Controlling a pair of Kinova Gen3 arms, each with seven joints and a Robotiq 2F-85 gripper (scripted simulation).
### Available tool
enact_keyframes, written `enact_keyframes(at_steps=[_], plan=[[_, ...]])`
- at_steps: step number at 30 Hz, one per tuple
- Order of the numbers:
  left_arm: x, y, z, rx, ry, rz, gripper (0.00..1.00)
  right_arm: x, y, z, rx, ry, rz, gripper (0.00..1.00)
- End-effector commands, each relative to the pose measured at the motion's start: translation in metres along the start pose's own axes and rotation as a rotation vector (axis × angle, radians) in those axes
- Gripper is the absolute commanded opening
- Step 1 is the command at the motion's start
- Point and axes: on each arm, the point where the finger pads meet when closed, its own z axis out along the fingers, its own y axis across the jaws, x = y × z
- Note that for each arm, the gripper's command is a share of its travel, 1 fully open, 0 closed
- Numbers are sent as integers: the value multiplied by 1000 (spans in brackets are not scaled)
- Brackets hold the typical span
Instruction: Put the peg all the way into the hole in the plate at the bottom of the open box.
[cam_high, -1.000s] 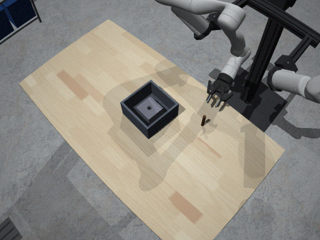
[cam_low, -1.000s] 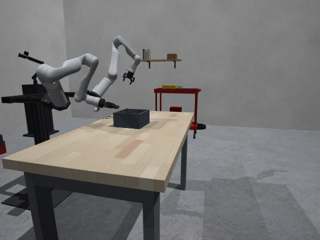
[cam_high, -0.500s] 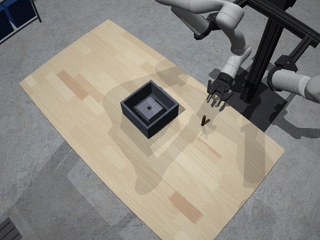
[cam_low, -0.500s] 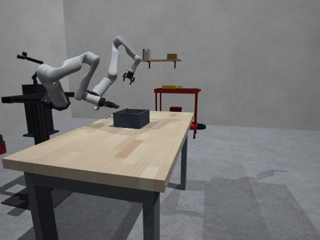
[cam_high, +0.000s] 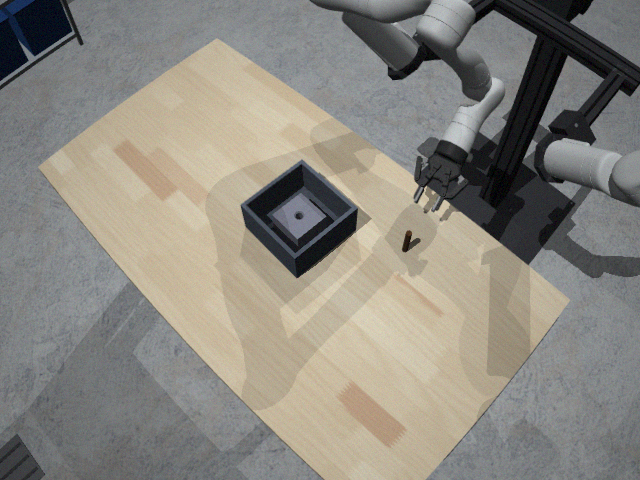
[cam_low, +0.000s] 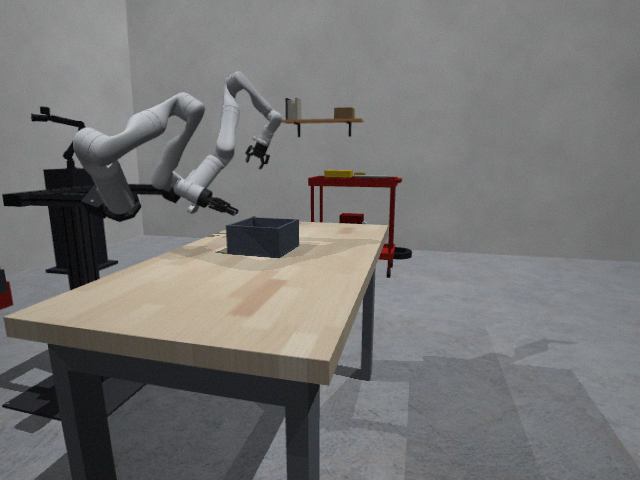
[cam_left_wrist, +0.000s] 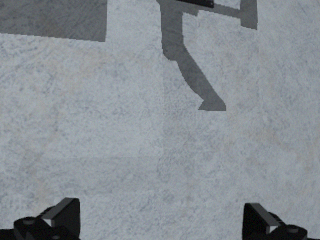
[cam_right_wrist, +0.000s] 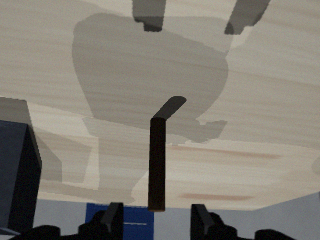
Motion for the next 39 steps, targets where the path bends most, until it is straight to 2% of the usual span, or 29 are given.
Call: enact_keyframes(at_steps=[1, 13, 15, 30, 32, 39], plan=[[0, 0, 0, 0, -1, -1, 1000, -4, 0, -1, 1, 49, 1, 476], [0, 0, 0, 0, -1, -1, 1000, -17, 0, -8, 1, 265, 1, 476], [0, 0, 0, 0, -1, -1, 1000, -17, 0, -8, 1, 265, 1, 476], [0, 0, 0, 0, -1, -1, 1000, -34, 0, -16, 0, 534, 1, 476], [0, 0, 0, 0, -1, -1, 1000, -34, 0, -16, 0, 534, 1, 476], [0, 0, 0, 0, -1, -1, 1000, -41, 0, -19, 0, 653, 1, 476]])
